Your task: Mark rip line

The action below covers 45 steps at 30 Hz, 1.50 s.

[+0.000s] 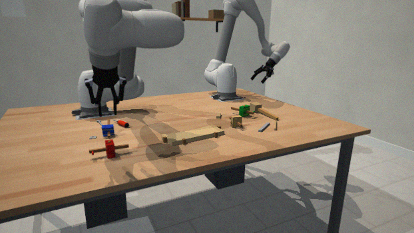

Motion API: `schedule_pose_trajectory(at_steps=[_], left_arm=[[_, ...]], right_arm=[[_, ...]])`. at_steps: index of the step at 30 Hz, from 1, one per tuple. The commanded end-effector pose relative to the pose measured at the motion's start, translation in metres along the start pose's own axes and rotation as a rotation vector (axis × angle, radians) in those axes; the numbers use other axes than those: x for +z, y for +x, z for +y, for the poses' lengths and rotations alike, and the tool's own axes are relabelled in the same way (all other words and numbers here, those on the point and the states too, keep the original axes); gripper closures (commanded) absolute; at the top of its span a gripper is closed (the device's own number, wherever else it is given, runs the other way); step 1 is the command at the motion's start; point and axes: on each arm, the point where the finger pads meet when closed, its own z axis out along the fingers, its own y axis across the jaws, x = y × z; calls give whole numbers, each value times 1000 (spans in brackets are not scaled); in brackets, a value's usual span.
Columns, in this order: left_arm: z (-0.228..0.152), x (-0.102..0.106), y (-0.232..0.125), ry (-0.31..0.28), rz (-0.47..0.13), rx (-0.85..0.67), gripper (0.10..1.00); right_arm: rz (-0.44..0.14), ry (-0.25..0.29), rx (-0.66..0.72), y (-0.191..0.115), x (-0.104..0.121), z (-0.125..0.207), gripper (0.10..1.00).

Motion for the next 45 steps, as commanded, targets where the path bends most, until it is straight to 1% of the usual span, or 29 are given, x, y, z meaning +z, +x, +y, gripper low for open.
schedule_pose_trajectory(at_steps=[1, 10, 19, 22, 27, 32, 34, 40, 45], left_arm=[[-3, 2, -4, 0, -8, -2, 98], [-3, 2, -4, 0, -8, -2, 98], [-3, 2, -4, 0, -8, -2, 98], [-3, 2, -4, 0, -8, -2, 98], [-3, 2, -4, 0, -8, -2, 98], [-3, 2, -4, 0, -8, -2, 98], [-3, 2, -4, 0, -8, -2, 98], [-3, 2, -4, 0, -8, -2, 98], [-3, 2, -4, 0, -8, -2, 98]], right_arm=[[12, 8, 6, -1, -4, 0, 726], [31, 8, 7, -3, -5, 0, 726], [28, 8, 7, -3, -6, 0, 726], [27, 8, 7, -6, -2, 0, 726], [32, 8, 7, -14, 14, 0, 726], [32, 8, 7, -31, 39, 0, 726], [32, 8, 7, -31, 39, 0, 726], [32, 8, 7, -52, 72, -1, 726], [32, 8, 7, -64, 89, -1, 726]])
